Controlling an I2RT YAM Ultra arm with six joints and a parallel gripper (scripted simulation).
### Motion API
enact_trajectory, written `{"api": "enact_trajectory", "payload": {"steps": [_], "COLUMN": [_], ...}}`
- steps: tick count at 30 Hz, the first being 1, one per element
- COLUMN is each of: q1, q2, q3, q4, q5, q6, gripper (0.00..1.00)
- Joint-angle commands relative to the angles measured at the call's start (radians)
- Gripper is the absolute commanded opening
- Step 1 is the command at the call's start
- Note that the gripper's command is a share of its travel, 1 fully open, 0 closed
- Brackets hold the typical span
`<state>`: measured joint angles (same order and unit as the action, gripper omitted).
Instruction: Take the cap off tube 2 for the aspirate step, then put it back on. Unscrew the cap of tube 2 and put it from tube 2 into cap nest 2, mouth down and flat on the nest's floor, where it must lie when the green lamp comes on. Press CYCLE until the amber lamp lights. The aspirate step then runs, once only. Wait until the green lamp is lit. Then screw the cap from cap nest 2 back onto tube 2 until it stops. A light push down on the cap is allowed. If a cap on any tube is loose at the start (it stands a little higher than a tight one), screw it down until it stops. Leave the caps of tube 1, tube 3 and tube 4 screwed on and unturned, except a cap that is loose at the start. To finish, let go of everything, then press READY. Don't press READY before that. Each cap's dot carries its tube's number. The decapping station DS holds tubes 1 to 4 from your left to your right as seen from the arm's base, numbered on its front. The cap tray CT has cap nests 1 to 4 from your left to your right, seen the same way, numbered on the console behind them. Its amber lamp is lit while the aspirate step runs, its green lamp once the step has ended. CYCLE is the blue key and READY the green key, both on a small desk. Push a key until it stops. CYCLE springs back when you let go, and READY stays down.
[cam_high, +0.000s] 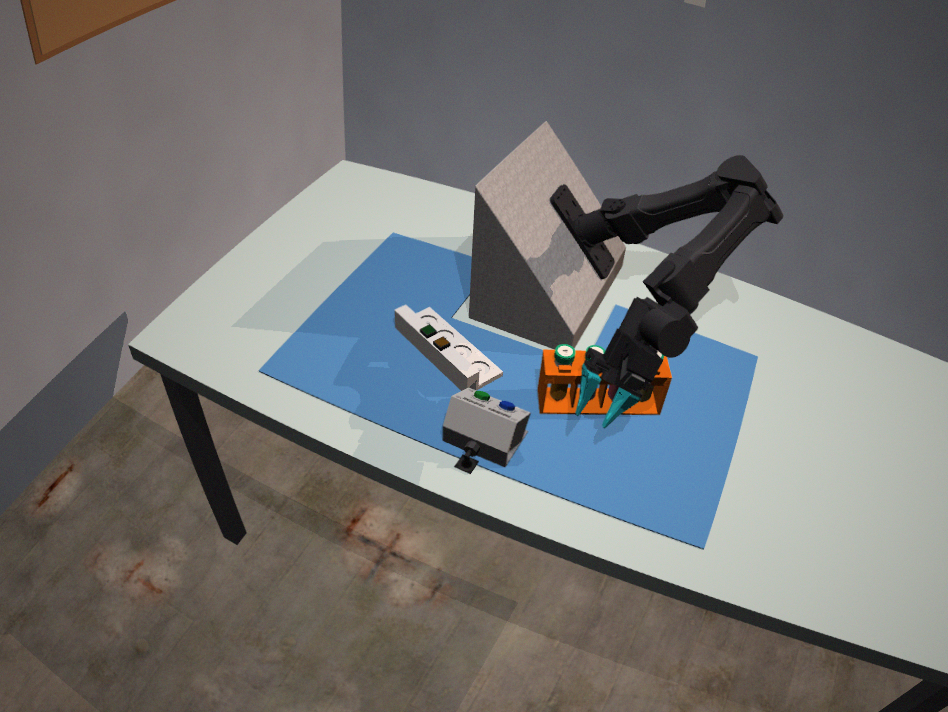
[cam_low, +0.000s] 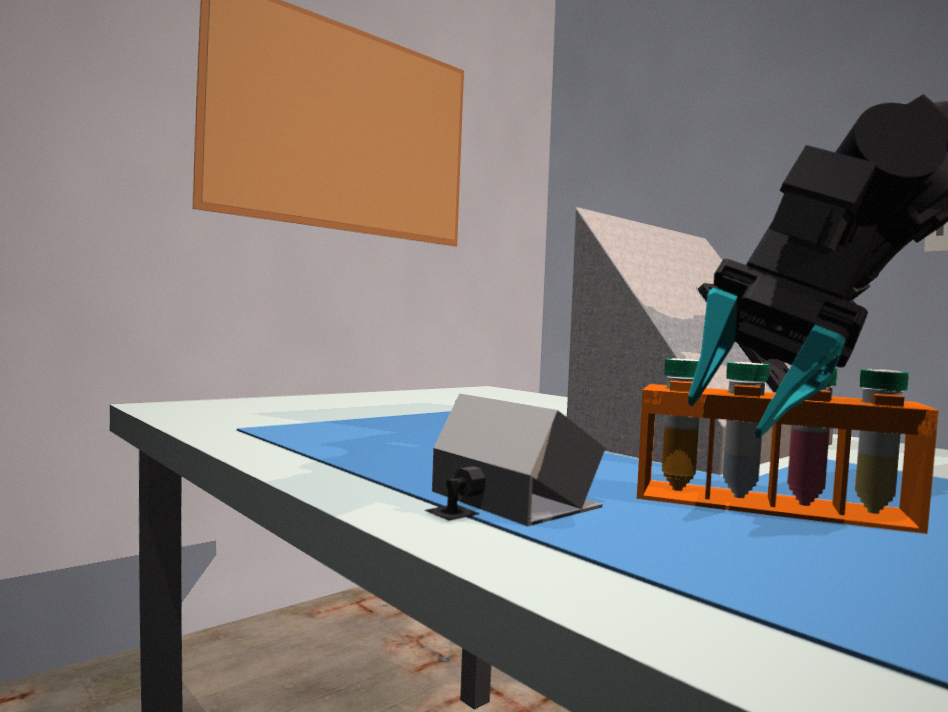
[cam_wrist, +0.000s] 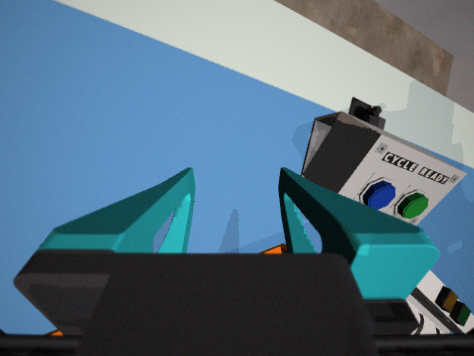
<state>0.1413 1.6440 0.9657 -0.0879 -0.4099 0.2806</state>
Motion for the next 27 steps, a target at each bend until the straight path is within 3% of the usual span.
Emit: {"api": "enact_trajectory", "payload": {"steps": [1, 3, 8, 10, 13, 15, 19, 21, 24, 26, 27], "q1": [-0.029, -0.048, -0.084, -0.105, -0.131, -0.154, -0.175, -0.201, -0.224, -0.251, -0.262], "q2": [-0.004, 0.025, 0.033, 0.065, 0.067, 0.102, 0.101, 0.139, 0.136, 0.174, 0.171], "q3": [0.004, 0.056, 0.018, 0.071, 0.042, 0.096, 0.069, 0.120, 0.092, 0.139, 0.125], "q4": [-0.046, -0.149, -0.122, -0.225, -0.208, -0.310, -0.295, -0.392, -0.379, -0.472, -0.468], "q5": [-0.008, -0.017, -0.039, -0.050, -0.064, -0.078, -0.088, -0.105, -0.114, -0.134, -0.137], "q6": [-0.036, -0.075, -0.108, -0.148, -0.173, -0.215, -0.236, -0.279, -0.304, -0.347, -0.360], "gripper": [0.49, 0.49, 0.49, 0.49, 0.49, 0.49, 0.49, 0.49, 0.49, 0.49, 0.49]}}
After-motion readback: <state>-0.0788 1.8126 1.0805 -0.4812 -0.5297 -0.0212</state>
